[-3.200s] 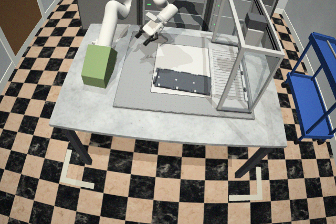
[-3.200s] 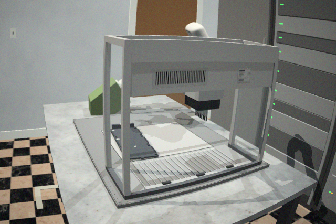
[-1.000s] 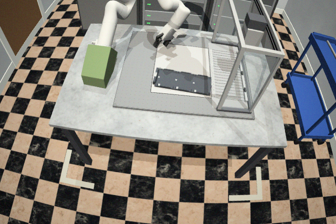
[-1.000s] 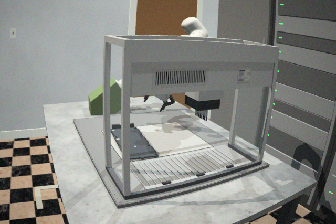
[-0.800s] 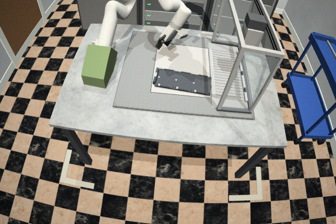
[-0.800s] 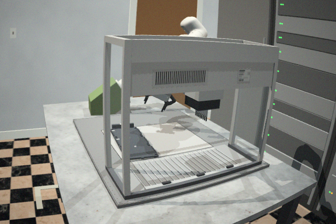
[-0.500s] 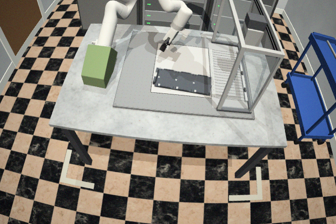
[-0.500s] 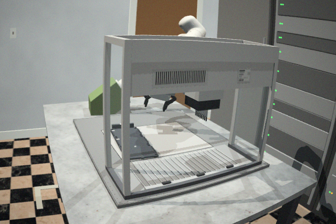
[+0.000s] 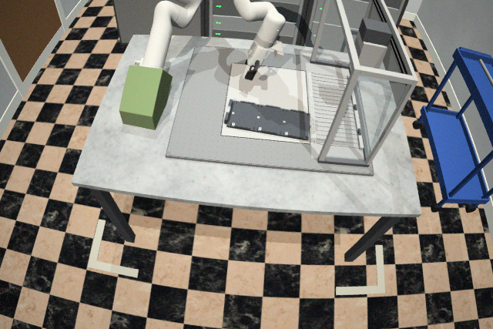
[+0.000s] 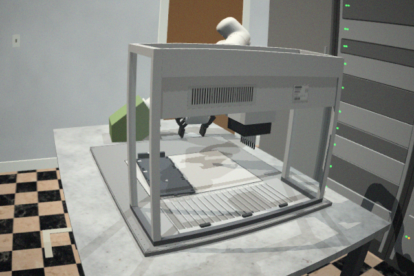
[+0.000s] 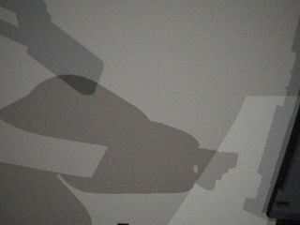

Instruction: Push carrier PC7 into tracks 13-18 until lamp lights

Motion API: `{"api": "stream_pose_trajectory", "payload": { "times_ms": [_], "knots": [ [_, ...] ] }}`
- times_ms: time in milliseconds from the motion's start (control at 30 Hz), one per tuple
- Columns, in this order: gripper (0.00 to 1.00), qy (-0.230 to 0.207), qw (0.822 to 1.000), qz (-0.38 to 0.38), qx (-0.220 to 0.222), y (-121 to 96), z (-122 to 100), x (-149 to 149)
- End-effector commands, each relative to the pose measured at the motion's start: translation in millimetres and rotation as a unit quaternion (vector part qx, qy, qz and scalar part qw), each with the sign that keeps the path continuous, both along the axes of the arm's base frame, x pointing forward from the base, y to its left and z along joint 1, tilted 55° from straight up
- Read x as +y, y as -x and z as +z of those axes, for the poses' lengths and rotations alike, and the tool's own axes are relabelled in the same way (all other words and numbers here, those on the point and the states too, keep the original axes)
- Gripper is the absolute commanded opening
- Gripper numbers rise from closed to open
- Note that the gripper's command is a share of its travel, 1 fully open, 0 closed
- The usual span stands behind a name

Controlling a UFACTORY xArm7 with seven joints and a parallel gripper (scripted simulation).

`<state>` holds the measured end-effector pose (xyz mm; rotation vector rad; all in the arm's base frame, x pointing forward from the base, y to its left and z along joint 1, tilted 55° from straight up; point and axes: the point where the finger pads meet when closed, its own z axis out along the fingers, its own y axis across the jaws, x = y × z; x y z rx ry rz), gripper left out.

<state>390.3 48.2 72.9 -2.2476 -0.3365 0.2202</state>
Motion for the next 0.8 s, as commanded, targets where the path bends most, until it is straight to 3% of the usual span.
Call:
{"api": "stream_pose_trajectory", "payload": {
  "times_ms": [0,100,367,600,667,767],
  "knots": [
    [1.00,-0.032,0.997,0.034,-0.066,-13.8,-2.8,-4.6],
    [1.00,-0.037,0.995,0.042,-0.080,-14.6,-3.0,-4.8],
    [1.00,-0.075,0.975,0.099,-0.185,-31.1,-7.3,-9.5],
    [1.00,-0.099,0.944,0.148,-0.276,-47.5,-12.0,-15.1],
    [1.00,-0.099,0.944,0.148,-0.276,-47.5,-12.0,-15.1],
    [1.00,-0.107,0.927,0.171,-0.317,-58.4,-15.3,-19.2]
  ]
}}
